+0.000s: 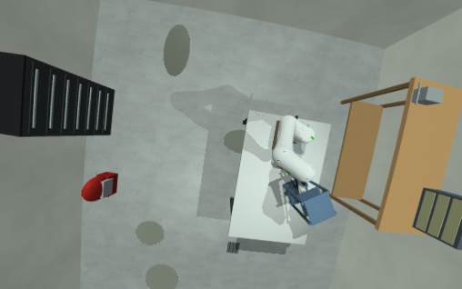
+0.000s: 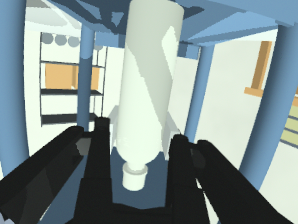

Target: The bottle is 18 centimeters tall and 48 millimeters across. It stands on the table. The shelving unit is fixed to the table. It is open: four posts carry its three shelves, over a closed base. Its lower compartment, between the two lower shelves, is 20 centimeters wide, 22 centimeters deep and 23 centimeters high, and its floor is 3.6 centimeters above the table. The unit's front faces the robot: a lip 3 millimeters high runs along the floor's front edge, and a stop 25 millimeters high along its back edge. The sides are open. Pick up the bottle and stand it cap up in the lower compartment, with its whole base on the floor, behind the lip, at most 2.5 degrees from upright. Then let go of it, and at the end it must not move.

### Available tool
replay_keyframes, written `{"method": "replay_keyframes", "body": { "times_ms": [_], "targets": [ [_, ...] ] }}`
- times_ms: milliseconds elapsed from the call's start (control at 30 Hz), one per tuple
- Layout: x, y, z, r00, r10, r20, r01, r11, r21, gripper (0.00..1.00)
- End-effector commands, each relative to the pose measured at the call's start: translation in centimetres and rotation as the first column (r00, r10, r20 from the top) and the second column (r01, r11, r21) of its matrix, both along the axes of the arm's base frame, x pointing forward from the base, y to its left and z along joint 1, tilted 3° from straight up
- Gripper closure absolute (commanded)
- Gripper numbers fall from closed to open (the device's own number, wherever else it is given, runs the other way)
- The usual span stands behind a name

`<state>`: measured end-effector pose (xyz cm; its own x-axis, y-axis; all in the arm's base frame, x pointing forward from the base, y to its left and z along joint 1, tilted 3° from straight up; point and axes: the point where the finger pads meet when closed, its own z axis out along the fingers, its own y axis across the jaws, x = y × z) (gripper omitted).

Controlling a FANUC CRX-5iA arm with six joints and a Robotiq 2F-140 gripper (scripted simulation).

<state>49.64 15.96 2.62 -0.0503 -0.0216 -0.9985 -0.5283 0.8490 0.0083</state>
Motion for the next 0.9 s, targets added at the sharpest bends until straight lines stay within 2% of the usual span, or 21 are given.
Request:
{"method": "replay_keyframes", "body": {
  "times_ms": [0, 200, 233, 367, 400, 467, 500, 567, 600, 667, 700, 867],
  "targets": [
    [0.00, 0.00, 0.01, 1.000, 0.000, 0.000, 0.000, 1.000, 0.000, 1.00],
    [0.00, 0.00, 0.01, 1.000, 0.000, 0.000, 0.000, 1.000, 0.000, 1.00],
    [0.00, 0.00, 0.01, 1.000, 0.000, 0.000, 0.000, 1.000, 0.000, 0.92],
    [0.00, 0.00, 0.01, 1.000, 0.000, 0.000, 0.000, 1.000, 0.000, 0.92],
    [0.00, 0.00, 0.01, 1.000, 0.000, 0.000, 0.000, 1.000, 0.000, 0.84],
    [0.00, 0.00, 0.01, 1.000, 0.000, 0.000, 0.000, 1.000, 0.000, 0.84],
    [0.00, 0.00, 0.01, 1.000, 0.000, 0.000, 0.000, 1.000, 0.000, 0.76],
    [0.00, 0.00, 0.01, 1.000, 0.000, 0.000, 0.000, 1.000, 0.000, 0.76],
    [0.00, 0.00, 0.01, 1.000, 0.000, 0.000, 0.000, 1.000, 0.000, 0.68],
    [0.00, 0.00, 0.01, 1.000, 0.000, 0.000, 0.000, 1.000, 0.000, 0.68],
    [0.00, 0.00, 0.01, 1.000, 0.000, 0.000, 0.000, 1.000, 0.000, 0.60],
    [0.00, 0.00, 0.01, 1.000, 0.000, 0.000, 0.000, 1.000, 0.000, 0.60]
  ]
}}
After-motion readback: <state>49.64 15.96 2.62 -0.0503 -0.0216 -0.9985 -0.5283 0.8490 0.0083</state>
